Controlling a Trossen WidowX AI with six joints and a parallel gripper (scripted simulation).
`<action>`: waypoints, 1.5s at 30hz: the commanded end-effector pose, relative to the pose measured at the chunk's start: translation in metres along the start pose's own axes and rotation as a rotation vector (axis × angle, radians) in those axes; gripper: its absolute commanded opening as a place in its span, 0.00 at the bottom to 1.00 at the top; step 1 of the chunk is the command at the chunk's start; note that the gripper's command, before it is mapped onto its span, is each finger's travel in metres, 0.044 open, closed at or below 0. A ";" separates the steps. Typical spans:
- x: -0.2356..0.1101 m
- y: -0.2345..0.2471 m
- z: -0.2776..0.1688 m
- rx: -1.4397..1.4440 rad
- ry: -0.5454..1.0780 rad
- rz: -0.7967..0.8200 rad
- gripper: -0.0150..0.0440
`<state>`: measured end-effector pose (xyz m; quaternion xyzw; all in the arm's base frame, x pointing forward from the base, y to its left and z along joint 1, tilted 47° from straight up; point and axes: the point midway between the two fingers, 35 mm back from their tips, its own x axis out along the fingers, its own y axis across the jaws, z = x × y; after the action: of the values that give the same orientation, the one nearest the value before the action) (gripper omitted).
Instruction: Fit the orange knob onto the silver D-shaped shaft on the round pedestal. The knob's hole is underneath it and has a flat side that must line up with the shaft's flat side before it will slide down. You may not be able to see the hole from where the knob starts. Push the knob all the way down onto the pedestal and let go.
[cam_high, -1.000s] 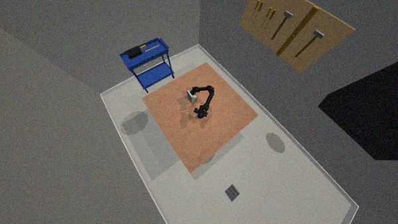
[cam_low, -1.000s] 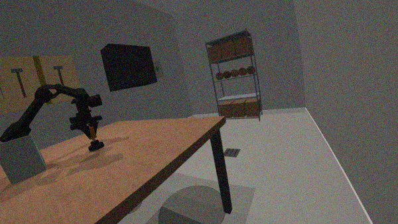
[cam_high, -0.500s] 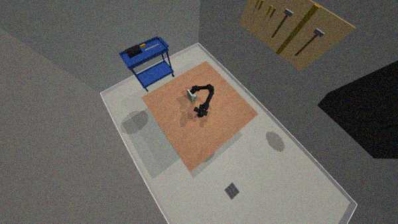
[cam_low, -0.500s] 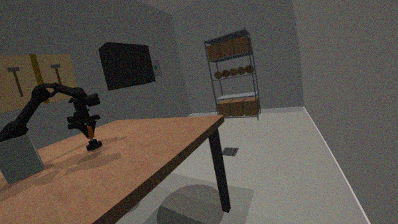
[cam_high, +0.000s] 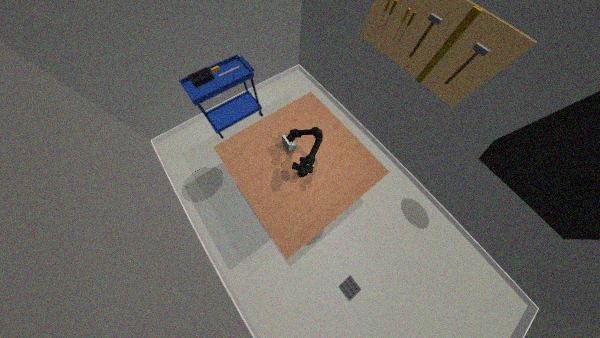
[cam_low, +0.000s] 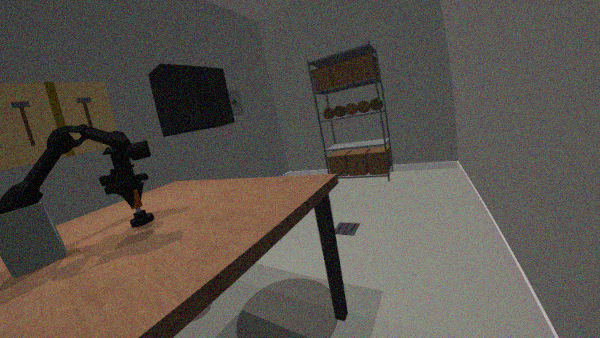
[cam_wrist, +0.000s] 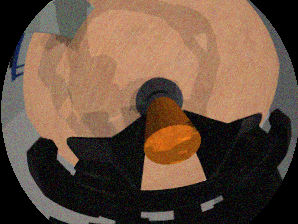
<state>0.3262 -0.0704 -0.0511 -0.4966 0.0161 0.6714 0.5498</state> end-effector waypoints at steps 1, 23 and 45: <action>0.001 0.000 -0.001 -0.039 0.002 0.000 0.25; 0.003 0.000 0.001 -0.039 0.002 -0.001 0.25; -0.001 0.000 -0.001 0.295 0.002 -0.001 0.25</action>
<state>0.3268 -0.0717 -0.0503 -0.4513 0.0700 0.6667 0.5890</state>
